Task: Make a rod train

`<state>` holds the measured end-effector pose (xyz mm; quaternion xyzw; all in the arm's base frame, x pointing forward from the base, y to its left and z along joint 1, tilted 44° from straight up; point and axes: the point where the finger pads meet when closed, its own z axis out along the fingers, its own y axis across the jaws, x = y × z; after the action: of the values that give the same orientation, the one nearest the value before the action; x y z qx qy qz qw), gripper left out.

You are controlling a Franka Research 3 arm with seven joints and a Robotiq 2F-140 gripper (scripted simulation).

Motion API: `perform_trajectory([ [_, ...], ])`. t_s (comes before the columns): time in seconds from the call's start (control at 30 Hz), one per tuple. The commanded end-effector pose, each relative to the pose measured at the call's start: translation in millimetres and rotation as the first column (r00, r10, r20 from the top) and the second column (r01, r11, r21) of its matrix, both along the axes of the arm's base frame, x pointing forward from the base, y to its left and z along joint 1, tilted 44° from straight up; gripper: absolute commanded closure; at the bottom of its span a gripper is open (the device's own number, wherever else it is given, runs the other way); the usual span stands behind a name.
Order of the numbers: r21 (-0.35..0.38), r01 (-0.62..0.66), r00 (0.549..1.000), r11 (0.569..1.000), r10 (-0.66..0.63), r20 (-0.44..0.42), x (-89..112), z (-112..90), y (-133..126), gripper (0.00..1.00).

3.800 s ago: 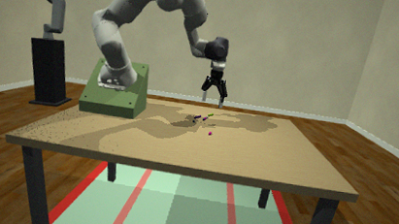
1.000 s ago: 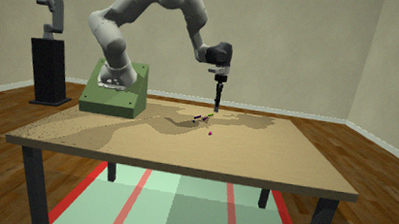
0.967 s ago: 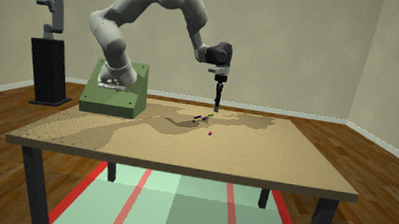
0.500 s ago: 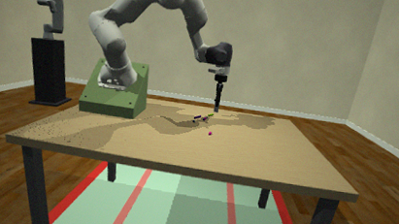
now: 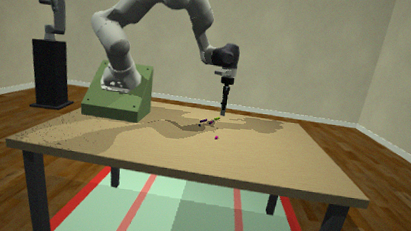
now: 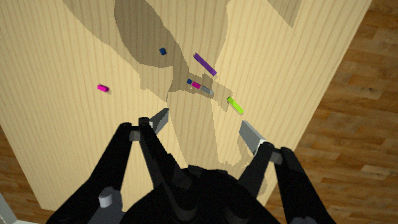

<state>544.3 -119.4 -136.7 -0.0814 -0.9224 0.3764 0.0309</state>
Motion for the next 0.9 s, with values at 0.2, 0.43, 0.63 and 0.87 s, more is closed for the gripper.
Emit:
perform_trajectory([
  [0.2, 0.001, 0.002, 1.0, 1.0, -0.002, 0.004, -0.2, -0.8, 0.1, 0.0],
  [0.43, 0.001, 0.002, 1.0, 1.0, -0.002, 0.004, -0.2, -0.8, 0.1, 0.0],
  [0.63, 0.001, 0.002, 1.0, 1.0, -0.002, 0.004, -0.2, -0.8, 0.1, 0.0],
  [0.87, 0.01, -0.045, 0.998, 0.999, 0.046, -0.042, -0.9, -0.5, 0.5, 0.0],
])
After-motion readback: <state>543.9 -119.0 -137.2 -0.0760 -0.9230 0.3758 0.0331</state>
